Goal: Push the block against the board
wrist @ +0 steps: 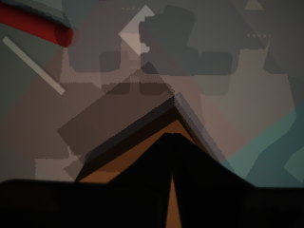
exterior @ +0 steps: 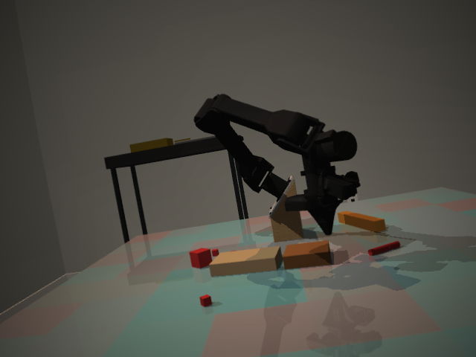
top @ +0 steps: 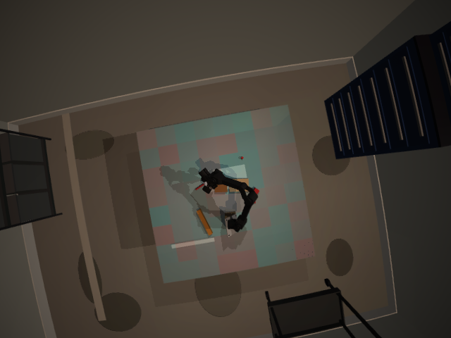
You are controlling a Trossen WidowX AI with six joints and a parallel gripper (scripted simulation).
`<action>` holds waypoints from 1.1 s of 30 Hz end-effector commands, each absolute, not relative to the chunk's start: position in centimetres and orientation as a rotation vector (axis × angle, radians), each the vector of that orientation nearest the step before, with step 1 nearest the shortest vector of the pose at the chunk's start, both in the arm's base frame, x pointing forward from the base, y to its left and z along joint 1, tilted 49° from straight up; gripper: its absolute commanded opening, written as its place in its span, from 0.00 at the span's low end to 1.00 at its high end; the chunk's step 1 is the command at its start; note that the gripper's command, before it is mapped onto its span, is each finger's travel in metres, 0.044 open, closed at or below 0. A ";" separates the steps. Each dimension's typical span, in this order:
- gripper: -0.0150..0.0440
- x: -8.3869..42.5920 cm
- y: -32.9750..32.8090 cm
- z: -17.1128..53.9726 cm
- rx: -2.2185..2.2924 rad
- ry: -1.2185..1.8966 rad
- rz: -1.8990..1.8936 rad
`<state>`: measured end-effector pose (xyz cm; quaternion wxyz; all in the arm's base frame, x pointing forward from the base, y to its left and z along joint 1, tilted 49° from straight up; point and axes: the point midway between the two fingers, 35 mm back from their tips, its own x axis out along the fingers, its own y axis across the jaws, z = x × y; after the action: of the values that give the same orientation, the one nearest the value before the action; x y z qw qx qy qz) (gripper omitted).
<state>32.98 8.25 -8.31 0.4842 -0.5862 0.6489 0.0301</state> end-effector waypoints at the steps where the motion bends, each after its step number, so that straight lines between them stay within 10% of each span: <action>1: 0.25 31.9 8.4 -9.0 -1.521 1.609 0.175; 33: 0.25 29.1 4.8 -14.3 -1.893 1.653 0.609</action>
<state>28.99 4.81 -14.46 0.2742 -0.7013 0.6175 0.2273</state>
